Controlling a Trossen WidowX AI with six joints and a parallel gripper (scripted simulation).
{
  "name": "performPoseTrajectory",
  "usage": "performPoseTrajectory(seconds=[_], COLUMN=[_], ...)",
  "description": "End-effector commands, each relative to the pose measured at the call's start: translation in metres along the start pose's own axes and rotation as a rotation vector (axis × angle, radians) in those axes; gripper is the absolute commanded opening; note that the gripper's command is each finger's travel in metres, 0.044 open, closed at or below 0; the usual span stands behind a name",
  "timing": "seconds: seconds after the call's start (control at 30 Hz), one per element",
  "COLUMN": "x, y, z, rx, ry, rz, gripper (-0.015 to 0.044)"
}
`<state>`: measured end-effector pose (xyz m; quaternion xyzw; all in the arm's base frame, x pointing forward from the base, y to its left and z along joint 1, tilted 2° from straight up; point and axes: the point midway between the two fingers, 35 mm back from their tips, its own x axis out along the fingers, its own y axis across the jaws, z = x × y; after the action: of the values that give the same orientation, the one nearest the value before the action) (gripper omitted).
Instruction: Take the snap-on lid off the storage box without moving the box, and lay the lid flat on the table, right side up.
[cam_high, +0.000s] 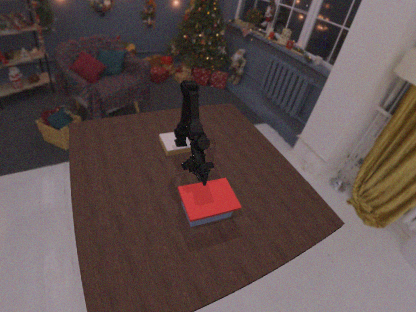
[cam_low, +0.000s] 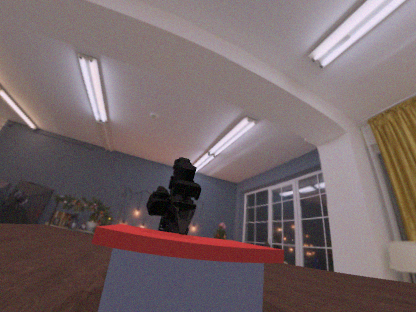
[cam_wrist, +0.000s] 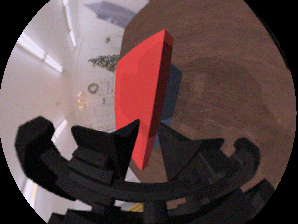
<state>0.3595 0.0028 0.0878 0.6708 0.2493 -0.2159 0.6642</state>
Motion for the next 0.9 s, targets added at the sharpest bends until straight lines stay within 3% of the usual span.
performPoseTrajectory(seconds=[0.0, 0.87], x=[-0.0023, -0.0059], y=[0.0025, 0.0064], z=[0.0000, 0.0005], rx=[-0.002, -0.002], ry=[0.000, 0.000], rz=[0.005, 0.005], gripper=[0.0000, 0.0000])
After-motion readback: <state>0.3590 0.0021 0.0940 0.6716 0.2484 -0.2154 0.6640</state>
